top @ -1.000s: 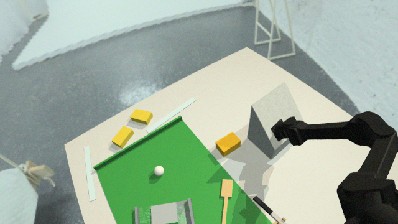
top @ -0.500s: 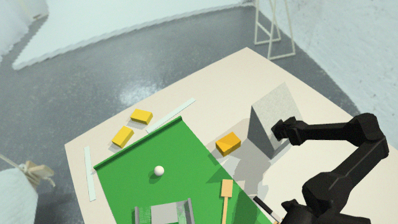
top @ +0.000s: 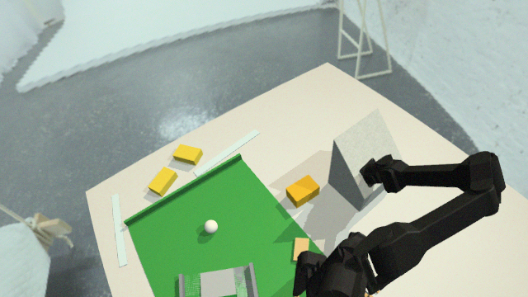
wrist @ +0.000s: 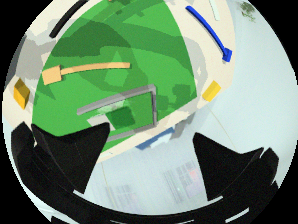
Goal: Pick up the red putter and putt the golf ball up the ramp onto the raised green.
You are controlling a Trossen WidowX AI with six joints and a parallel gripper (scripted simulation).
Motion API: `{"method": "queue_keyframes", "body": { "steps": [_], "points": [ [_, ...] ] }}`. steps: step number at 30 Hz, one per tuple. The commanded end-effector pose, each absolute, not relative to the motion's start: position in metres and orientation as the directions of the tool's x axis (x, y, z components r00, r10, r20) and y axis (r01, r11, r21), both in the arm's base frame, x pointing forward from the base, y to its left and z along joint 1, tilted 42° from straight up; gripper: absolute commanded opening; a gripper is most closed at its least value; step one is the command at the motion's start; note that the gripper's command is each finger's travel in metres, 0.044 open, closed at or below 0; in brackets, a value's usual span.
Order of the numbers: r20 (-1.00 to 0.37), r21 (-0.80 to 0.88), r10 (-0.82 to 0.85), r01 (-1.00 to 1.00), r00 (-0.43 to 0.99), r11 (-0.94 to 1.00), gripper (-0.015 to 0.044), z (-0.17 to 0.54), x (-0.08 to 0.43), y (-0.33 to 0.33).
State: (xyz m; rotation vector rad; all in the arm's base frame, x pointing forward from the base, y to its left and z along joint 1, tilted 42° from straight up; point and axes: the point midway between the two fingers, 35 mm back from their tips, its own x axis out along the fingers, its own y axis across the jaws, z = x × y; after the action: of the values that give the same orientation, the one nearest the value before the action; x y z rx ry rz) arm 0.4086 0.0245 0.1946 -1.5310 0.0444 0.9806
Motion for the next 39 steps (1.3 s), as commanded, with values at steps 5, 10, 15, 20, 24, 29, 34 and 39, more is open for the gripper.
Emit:
{"method": "queue_keyframes", "body": {
  "steps": [5, 10, 15, 20, 24, 29, 34, 39],
  "points": [
    [-0.65, -0.444, 0.712, -0.893, 0.266, -0.071, 0.044, 0.13, 0.317, 0.061],
    [-0.547, -0.079, 0.835, -0.997, 0.058, 0.018, 0.044, 0.117, 0.255, 0.082],
    [-0.541, -0.064, 0.84, -0.998, 0.052, 0.021, 0.044, 0.117, 0.253, 0.083],
    [-0.541, -0.063, 0.839, -0.998, 0.052, 0.021, 0.044, 0.113, 0.252, 0.083],
    [-0.541, -0.064, 0.84, -0.998, 0.052, 0.021, 0.044, 0.103, 0.253, 0.092],
    [-0.54, -0.064, 0.84, -0.998, 0.052, 0.021, 0.044, 0.097, 0.253, 0.097],
    [-0.54, -0.064, 0.84, -0.998, 0.052, 0.021, 0.044, 0.085, 0.254, 0.108],
    [-0.539, -0.064, 0.841, -0.998, 0.052, 0.021, 0.044, 0.081, 0.255, 0.112]
  ]
}}
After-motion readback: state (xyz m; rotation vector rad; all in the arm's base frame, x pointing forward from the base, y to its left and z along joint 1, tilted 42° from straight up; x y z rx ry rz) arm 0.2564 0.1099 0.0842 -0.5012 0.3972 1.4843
